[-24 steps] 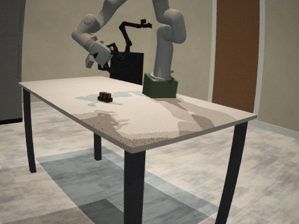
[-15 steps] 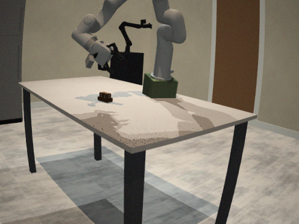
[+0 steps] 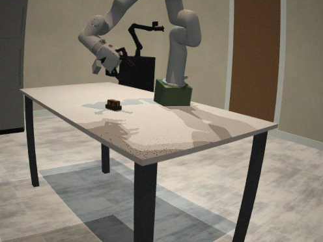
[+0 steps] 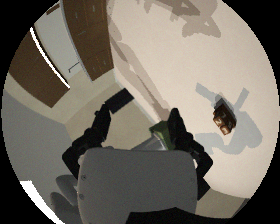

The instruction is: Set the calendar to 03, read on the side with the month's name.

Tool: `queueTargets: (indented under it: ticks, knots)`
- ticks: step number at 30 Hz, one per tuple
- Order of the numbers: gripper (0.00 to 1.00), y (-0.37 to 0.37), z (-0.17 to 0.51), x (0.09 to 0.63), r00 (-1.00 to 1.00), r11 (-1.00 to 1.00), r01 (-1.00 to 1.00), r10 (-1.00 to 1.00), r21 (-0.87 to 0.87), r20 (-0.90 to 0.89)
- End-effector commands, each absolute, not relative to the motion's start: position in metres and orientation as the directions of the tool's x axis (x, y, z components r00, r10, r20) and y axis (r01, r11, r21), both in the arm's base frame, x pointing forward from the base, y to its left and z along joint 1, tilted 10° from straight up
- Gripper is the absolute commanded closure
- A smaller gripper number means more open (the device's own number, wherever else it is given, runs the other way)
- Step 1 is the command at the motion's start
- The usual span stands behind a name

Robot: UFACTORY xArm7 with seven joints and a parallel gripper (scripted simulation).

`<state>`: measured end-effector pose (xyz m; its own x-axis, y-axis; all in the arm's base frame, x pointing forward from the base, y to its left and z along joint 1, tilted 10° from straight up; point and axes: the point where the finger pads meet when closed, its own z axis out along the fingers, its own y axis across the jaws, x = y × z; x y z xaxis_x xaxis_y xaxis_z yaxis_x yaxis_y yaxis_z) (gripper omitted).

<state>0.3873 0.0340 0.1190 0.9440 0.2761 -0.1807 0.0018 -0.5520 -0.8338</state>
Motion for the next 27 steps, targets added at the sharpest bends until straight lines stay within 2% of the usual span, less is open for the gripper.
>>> queueTargets:
  ticks: [1, 10, 13, 24, 27]
  knots:
    - [0.0, 0.013, 0.099, 0.378, 0.958, -0.671, -0.007, 0.207, -0.742, -0.196]
    - [0.0, -0.017, 0.077, 0.365, 0.974, -0.795, -0.015, 0.125, -0.607, -0.188]
    - [0.0, -0.037, 0.066, 0.357, 0.984, -0.86, -0.018, 0.076, -0.509, -0.161]
    - [0.0, -0.075, 0.052, 0.343, 0.999, -0.953, -0.015, 0.0, -0.302, -0.05]
    - [0.0, -0.075, 0.052, 0.343, 0.999, -0.953, -0.015, 0.0, -0.302, -0.05]
